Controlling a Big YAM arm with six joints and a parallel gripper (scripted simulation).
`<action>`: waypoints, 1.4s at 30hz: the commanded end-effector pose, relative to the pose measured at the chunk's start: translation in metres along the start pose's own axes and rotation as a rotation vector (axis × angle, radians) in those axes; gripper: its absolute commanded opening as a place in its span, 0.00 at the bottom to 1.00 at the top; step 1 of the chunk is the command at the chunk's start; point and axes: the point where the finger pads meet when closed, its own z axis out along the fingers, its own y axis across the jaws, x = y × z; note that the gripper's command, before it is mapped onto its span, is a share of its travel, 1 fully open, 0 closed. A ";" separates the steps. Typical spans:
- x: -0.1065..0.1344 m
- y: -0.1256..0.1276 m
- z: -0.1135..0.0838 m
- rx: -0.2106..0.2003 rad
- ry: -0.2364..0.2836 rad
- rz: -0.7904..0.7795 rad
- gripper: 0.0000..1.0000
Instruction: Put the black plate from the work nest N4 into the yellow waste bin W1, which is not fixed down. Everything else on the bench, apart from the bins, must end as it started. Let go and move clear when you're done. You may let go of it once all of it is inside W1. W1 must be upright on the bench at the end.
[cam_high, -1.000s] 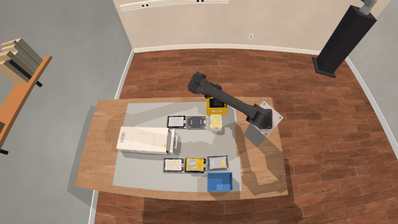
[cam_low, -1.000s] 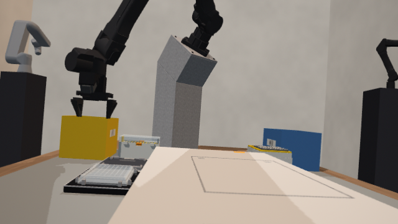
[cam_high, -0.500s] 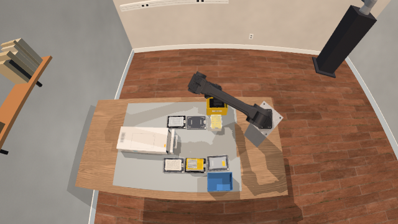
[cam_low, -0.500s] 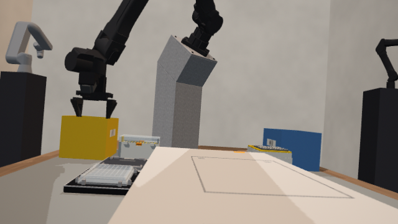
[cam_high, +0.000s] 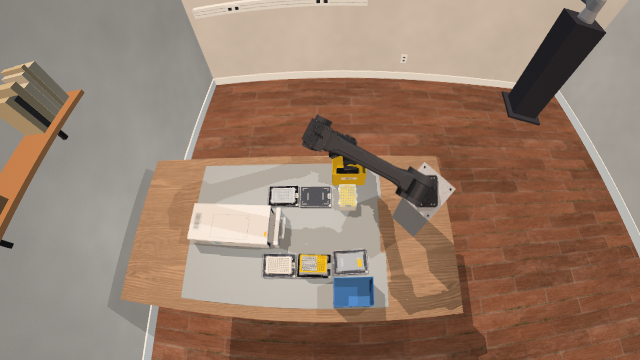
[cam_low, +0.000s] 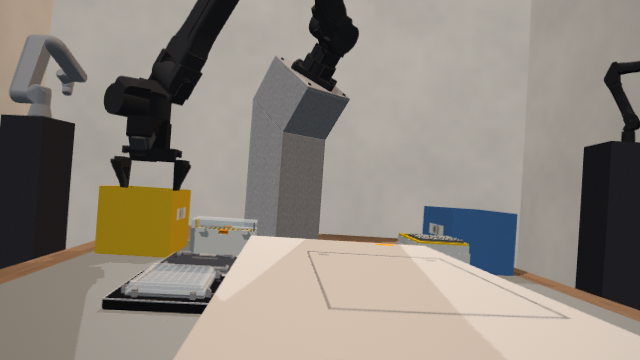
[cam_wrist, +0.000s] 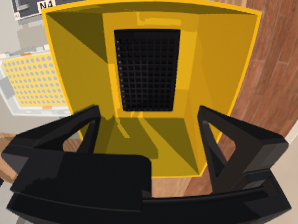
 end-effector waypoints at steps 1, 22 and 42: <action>-0.004 -0.004 -0.003 0.009 -0.008 0.000 1.00; -0.005 -0.008 -0.019 0.019 -0.014 0.004 1.00; -0.004 -0.007 -0.043 0.016 -0.016 0.004 1.00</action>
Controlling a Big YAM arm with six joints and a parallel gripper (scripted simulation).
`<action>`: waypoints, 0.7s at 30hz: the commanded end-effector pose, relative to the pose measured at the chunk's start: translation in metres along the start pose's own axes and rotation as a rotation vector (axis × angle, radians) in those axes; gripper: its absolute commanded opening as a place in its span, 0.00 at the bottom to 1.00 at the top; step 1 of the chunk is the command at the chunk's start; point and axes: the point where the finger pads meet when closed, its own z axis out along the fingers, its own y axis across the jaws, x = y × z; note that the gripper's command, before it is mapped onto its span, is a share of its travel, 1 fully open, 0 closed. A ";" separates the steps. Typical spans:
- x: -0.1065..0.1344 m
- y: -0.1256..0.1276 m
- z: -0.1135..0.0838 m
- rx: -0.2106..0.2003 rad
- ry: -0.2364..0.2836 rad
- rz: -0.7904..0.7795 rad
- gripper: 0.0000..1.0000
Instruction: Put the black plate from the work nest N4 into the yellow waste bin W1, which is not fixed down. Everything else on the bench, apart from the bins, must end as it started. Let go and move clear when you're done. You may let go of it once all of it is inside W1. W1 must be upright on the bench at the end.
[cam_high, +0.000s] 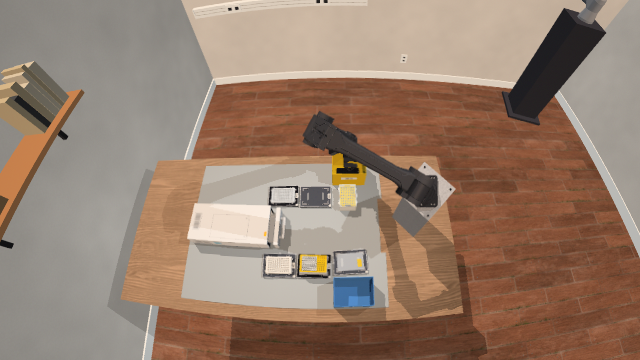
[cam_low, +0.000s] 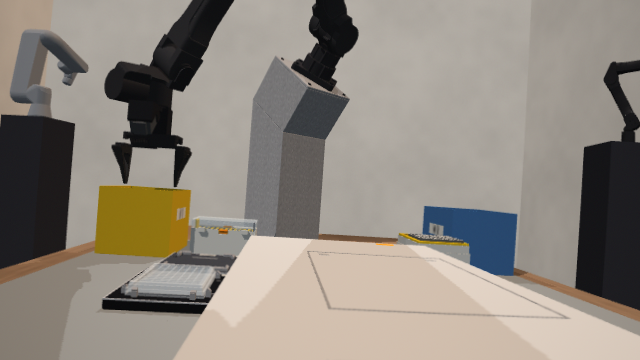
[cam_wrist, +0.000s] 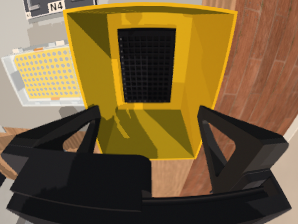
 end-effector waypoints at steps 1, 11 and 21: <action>-0.004 -0.007 -0.018 0.011 -0.017 0.002 1.00; 0.004 0.003 -0.012 -0.013 0.009 -0.002 1.00; -0.019 0.021 -0.023 0.009 -0.015 -0.019 1.00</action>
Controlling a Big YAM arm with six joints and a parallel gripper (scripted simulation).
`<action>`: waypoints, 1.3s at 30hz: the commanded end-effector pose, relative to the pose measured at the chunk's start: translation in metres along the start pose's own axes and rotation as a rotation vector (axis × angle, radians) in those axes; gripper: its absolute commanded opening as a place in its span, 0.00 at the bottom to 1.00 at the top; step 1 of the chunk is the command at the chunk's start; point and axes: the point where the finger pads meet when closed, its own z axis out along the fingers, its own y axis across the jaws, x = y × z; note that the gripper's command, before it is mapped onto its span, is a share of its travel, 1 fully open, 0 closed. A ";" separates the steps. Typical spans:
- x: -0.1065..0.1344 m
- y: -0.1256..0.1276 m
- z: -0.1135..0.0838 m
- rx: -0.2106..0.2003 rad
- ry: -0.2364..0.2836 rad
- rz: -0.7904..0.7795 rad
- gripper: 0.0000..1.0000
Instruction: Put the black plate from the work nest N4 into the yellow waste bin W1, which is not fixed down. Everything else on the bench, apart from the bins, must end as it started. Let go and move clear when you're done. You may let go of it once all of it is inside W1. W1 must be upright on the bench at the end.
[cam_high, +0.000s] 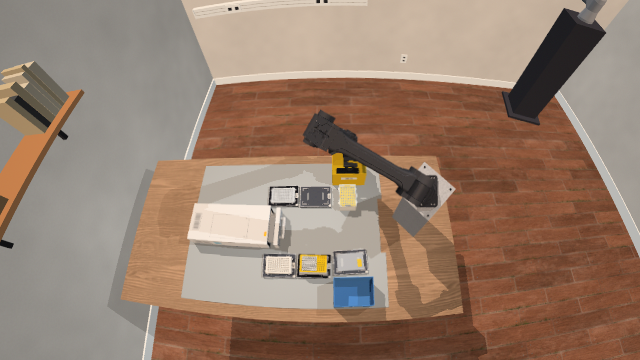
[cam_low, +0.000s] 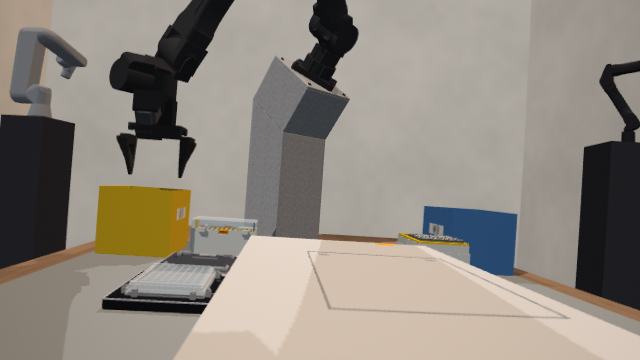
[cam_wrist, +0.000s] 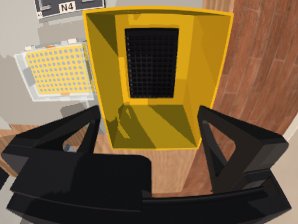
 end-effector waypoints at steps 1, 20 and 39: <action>-0.020 0.016 -0.006 0.009 -0.014 -0.025 1.00; -0.042 0.077 -0.026 0.008 -0.015 -0.023 1.00; -0.059 0.140 -0.046 -0.002 0.002 -0.009 1.00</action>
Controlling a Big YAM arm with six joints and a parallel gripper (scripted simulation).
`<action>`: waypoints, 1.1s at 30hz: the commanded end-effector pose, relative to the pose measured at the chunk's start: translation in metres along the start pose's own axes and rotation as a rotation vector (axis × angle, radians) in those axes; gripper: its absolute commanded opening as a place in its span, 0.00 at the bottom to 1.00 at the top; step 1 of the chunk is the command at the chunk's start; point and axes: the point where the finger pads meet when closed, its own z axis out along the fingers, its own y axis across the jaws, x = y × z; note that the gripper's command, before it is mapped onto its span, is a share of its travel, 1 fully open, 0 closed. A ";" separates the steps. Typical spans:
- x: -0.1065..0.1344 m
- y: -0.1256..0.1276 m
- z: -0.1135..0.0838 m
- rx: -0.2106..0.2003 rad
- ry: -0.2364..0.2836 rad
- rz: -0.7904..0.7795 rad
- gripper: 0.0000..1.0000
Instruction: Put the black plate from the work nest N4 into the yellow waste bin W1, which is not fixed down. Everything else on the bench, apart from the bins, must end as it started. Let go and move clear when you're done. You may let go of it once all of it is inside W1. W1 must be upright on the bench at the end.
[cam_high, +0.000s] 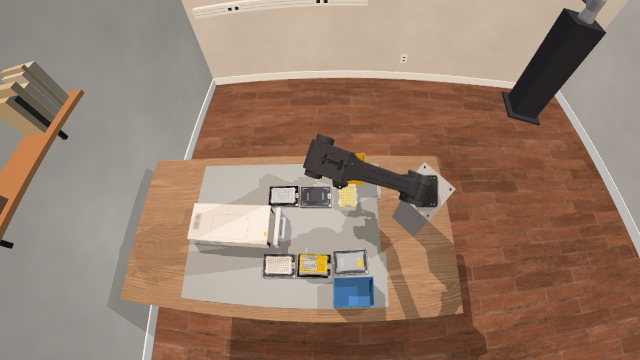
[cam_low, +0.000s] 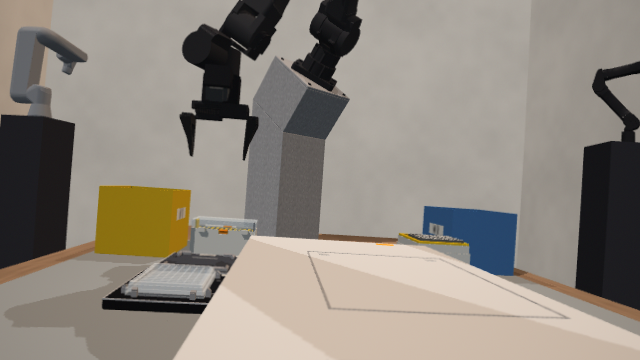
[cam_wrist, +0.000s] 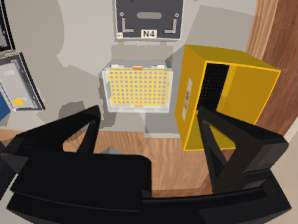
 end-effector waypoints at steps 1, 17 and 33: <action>-0.007 0.017 -0.005 -0.001 0.006 0.015 1.00; -0.027 0.066 -0.022 -0.002 0.005 0.015 1.00; -0.049 0.115 -0.039 -0.001 0.002 0.014 1.00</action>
